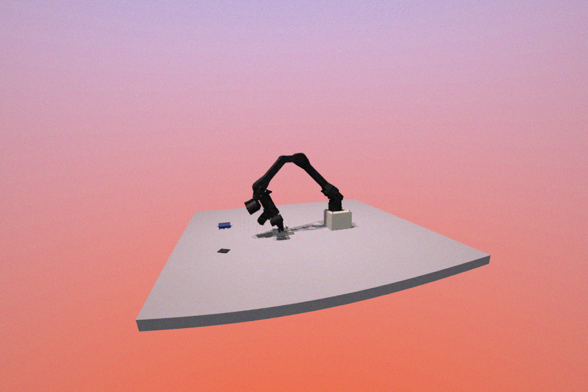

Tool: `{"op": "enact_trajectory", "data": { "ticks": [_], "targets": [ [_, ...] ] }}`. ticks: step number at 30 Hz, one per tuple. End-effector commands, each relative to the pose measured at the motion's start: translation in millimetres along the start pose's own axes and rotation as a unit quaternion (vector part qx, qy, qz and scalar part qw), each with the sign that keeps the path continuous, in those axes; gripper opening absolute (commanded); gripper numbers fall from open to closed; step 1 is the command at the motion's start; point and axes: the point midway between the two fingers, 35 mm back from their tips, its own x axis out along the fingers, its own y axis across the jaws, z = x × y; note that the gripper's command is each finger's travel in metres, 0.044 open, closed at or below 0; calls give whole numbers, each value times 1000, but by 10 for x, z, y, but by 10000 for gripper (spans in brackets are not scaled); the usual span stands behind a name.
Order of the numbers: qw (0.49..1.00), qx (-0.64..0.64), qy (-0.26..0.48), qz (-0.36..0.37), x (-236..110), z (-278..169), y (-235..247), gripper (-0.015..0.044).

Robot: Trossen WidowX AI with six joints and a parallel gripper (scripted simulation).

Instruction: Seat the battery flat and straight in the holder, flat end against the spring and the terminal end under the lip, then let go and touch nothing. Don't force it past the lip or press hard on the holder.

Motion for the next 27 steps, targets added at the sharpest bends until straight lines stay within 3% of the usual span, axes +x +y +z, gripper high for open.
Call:
{"op": "enact_trajectory", "data": {
  "ticks": [1, 27],
  "targets": [
    [1000, 1, -15, -1, 12, 37, -1, 77],
    [997, 1, -75, -2, 63, 24, 3, 77]
  ]
}}
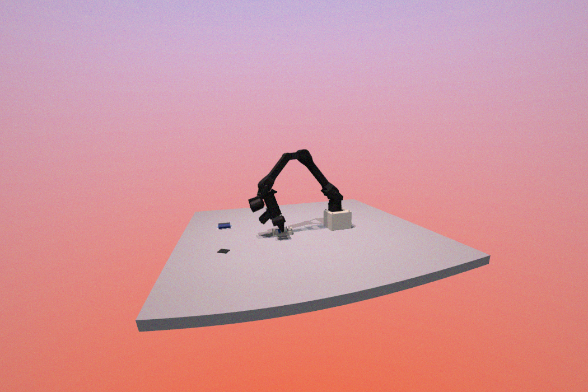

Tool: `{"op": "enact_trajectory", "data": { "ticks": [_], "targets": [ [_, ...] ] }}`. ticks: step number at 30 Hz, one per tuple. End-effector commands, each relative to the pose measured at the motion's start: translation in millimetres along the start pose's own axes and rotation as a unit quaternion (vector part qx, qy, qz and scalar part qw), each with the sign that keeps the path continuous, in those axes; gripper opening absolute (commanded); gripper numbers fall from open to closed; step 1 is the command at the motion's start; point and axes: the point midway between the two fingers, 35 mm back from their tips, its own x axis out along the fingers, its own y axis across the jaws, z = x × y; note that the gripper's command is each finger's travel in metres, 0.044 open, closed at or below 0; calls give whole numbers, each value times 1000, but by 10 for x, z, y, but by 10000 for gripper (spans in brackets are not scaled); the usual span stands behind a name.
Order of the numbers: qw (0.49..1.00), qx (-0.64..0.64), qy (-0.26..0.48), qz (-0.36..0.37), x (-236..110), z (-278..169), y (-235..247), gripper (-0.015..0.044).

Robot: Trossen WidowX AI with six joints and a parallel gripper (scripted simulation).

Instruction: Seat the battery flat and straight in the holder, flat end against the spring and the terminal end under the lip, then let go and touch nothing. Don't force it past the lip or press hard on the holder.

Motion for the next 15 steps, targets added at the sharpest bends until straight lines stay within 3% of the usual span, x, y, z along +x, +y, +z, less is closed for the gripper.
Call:
{"op": "enact_trajectory", "data": {
  "ticks": [1, 15],
  "targets": [
    [1000, 1, -17, -2, 13, 47, -1, 77],
    [999, 2, -49, -1, 36, 29, -1, 77]
  ]
}}
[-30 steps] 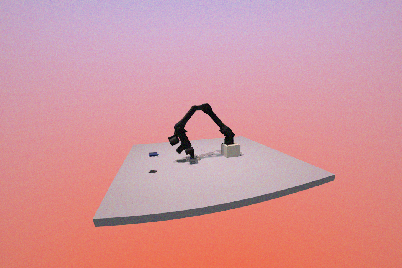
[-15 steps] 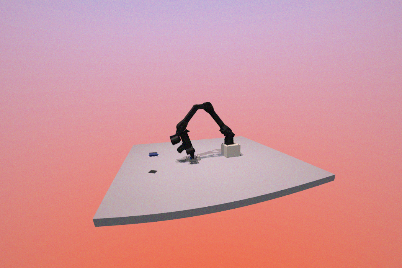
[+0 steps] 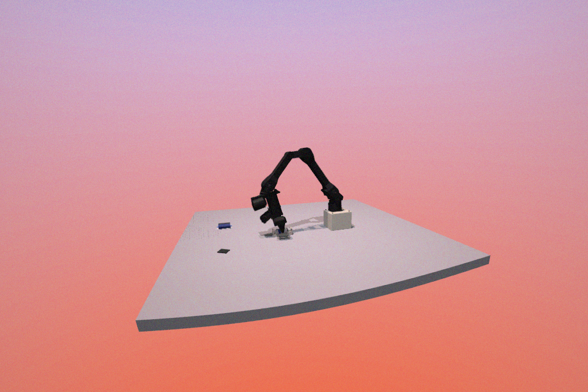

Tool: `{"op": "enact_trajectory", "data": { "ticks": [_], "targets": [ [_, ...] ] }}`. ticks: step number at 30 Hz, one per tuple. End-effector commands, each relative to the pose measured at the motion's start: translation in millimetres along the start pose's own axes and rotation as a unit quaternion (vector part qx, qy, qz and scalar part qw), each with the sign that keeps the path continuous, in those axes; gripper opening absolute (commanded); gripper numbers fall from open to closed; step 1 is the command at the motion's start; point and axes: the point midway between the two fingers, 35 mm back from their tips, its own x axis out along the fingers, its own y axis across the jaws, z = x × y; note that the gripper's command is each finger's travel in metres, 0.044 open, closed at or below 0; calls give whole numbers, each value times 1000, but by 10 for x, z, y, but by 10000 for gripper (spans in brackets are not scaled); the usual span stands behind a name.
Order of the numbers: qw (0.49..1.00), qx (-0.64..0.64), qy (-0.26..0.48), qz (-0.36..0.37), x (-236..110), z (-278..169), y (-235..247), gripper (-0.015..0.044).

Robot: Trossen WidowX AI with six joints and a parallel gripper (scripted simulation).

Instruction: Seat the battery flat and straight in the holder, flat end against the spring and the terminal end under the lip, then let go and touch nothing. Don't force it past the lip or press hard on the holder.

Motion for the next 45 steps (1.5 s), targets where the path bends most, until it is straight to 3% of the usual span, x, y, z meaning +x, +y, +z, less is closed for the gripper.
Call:
{"op": "enact_trajectory", "data": {
  "ticks": [1, 45],
  "targets": [
    [1000, 2, -17, -2, 8, 42, -4, 77],
    [998, 5, -69, 5, 78, -129, -11, 77]
  ]
}}
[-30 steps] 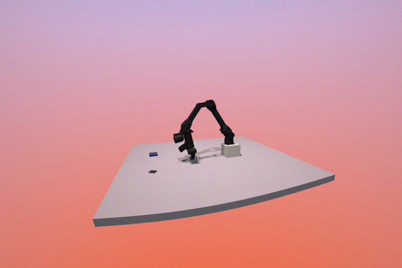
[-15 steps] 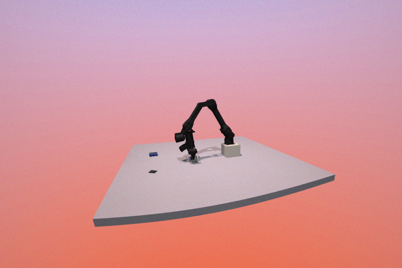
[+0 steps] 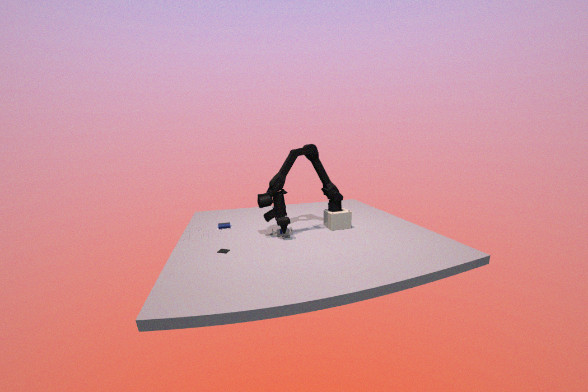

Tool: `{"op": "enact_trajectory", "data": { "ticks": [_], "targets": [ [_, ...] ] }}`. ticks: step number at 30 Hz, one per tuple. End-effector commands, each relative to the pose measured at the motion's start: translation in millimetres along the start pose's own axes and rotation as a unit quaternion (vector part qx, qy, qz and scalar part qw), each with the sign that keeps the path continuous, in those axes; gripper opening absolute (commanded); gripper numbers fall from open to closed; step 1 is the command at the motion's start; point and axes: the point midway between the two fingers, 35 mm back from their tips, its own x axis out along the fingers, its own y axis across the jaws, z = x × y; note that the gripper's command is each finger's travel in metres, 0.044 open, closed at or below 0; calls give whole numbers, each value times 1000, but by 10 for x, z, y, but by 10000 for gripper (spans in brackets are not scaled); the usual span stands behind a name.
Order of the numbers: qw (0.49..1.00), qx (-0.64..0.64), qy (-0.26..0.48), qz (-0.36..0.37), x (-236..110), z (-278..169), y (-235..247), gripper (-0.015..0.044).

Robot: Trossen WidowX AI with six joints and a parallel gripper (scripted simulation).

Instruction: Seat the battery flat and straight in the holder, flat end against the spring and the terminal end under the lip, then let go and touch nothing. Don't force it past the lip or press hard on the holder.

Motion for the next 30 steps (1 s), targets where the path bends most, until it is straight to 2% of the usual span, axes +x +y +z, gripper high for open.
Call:
{"op": "enact_trajectory", "data": {
  "ticks": [1, 13, 17, 30],
  "targets": [
    [1000, 3, -1, -1, 7, -34, -11, 77],
    [1000, 2, -1, 1, 9, -37, -12, 77],
    [1000, 2, -1, 1, 9, -37, -12, 179],
    [1000, 2, -2, 1, -146, -45, -10, 179]
  ]
}}
